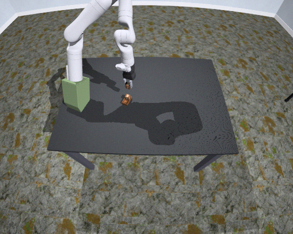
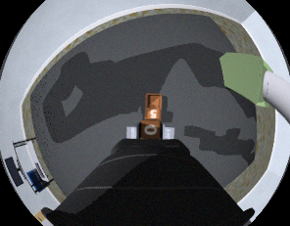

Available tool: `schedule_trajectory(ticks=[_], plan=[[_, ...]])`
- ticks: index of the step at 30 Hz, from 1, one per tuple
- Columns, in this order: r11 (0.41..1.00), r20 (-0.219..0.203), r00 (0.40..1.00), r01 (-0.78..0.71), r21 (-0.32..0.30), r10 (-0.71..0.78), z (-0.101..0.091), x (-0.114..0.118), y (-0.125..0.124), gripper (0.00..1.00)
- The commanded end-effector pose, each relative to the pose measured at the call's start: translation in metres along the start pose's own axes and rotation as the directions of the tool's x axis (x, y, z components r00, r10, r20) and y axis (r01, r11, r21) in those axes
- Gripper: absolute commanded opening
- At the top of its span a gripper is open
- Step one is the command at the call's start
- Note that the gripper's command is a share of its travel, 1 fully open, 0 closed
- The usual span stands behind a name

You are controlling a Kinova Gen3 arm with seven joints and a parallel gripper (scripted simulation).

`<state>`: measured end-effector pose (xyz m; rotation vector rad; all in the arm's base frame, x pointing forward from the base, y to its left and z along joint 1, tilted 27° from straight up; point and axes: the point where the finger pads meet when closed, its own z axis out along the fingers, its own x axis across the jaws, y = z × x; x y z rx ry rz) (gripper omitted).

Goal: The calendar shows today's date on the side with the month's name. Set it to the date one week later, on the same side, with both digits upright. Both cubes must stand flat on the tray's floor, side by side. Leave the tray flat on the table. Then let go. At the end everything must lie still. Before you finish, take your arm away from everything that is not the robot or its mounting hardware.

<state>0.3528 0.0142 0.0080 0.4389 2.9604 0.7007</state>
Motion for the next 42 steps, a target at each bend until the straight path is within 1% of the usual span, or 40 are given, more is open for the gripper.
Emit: schedule_trajectory(ticks=[1,3,6,25,30,32,42], plan=[[0.999,0.001,0.999,-0.039,0.006,0.039,-0.002,0.004,-0.033,0.57],[0.999,0.001,0.999,-0.037,0.004,0.037,-0.004,0.006,-0.046,0.57],[0.999,0.001,0.999,-0.035,0.002,0.035,-0.004,0.008,-0.054,0.57],[0.999,0.002,0.999,-0.035,0.002,0.035,-0.002,0.008,-0.055,0.57],[0.999,0.002,0.999,-0.035,0.002,0.035,0.007,0.008,-0.055,0.57],[0.999,0.002,0.999,-0.035,0.002,0.035,0.007,0.008,-0.055,0.57],[0.999,0.002,0.999,-0.035,0.002,0.035,0.039,0.008,-0.055,0.57]])
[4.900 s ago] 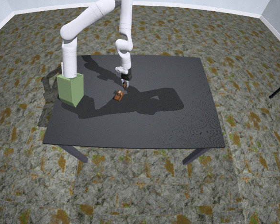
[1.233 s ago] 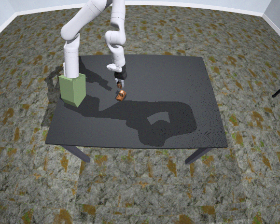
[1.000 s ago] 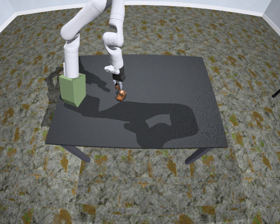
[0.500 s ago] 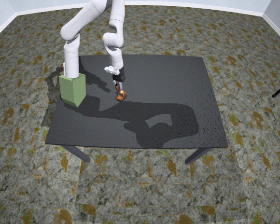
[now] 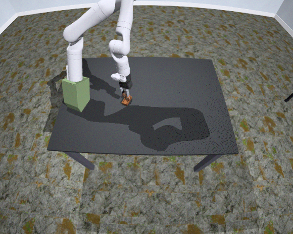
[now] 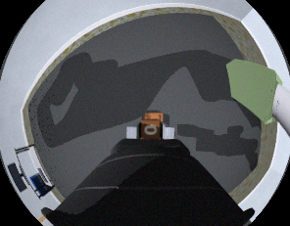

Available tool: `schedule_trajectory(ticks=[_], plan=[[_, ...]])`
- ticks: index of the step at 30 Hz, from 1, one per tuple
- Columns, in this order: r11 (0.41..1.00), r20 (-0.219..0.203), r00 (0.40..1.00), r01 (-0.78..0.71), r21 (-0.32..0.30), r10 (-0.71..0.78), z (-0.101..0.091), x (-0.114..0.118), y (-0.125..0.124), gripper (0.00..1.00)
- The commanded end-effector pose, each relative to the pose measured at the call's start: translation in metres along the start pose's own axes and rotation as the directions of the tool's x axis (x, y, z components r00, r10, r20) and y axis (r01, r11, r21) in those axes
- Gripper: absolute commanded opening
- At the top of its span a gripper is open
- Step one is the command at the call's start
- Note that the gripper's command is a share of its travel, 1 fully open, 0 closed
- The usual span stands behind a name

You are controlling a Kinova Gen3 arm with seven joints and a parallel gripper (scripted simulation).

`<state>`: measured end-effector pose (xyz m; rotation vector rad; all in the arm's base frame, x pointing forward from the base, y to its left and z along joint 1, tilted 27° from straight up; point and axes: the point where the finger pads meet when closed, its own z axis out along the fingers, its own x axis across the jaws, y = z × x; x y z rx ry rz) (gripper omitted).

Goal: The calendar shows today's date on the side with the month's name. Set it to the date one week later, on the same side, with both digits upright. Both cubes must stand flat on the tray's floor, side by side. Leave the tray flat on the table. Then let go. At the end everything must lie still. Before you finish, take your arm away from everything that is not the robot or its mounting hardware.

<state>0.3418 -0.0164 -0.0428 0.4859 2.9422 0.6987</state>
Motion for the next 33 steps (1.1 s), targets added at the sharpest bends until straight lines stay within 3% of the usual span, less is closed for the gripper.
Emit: schedule_trajectory(ticks=[1,13,33], plan=[[1.000,-0.016,1.000,-0.006,0.004,0.006,0.012,0.006,-0.003,0.57],[1.000,-0.016,1.000,-0.006,0.004,0.006,0.030,0.006,-0.004,0.57],[1.000,-0.016,1.000,-0.006,0.004,0.006,0.031,0.006,-0.004,0.57]])
